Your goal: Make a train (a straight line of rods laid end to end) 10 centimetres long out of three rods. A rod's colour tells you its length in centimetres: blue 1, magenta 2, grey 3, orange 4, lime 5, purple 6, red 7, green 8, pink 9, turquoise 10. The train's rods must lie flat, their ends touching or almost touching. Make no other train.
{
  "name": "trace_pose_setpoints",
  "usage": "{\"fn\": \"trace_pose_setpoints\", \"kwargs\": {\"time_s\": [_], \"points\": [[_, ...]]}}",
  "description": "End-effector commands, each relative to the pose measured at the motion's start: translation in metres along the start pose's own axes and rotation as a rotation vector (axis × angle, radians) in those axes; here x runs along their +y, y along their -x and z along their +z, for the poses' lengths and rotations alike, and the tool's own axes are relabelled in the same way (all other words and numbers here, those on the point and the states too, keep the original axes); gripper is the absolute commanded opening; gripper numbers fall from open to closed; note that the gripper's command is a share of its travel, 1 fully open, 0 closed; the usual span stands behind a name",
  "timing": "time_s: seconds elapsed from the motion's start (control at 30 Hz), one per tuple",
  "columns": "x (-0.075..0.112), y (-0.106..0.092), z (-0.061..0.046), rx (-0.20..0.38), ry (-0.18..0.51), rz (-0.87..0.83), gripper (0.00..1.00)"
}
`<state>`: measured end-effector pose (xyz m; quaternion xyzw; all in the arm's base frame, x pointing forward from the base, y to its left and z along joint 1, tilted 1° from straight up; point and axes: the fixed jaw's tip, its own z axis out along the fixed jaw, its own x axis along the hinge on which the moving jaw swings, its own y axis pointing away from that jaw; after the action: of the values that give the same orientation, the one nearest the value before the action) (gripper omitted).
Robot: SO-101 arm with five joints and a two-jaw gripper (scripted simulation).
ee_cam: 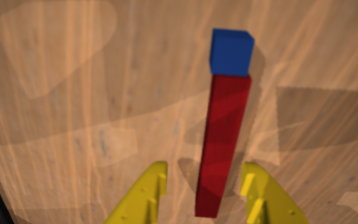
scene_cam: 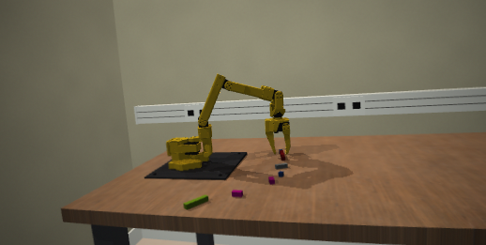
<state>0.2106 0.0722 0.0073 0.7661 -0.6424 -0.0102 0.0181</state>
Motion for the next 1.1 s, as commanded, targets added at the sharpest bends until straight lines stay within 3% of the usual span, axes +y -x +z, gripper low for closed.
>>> {"fn": "trace_pose_setpoints", "kwargs": {"time_s": [0.0,0.77,1.07], "points": [[-0.001,0.002,-0.009,-0.004,-0.015,0.003,0.17],[-0.001,0.002,-0.018,-0.004,-0.015,0.003,0.17],[-0.001,0.003,-0.031,-0.003,-0.015,0.003,0.17]]}}
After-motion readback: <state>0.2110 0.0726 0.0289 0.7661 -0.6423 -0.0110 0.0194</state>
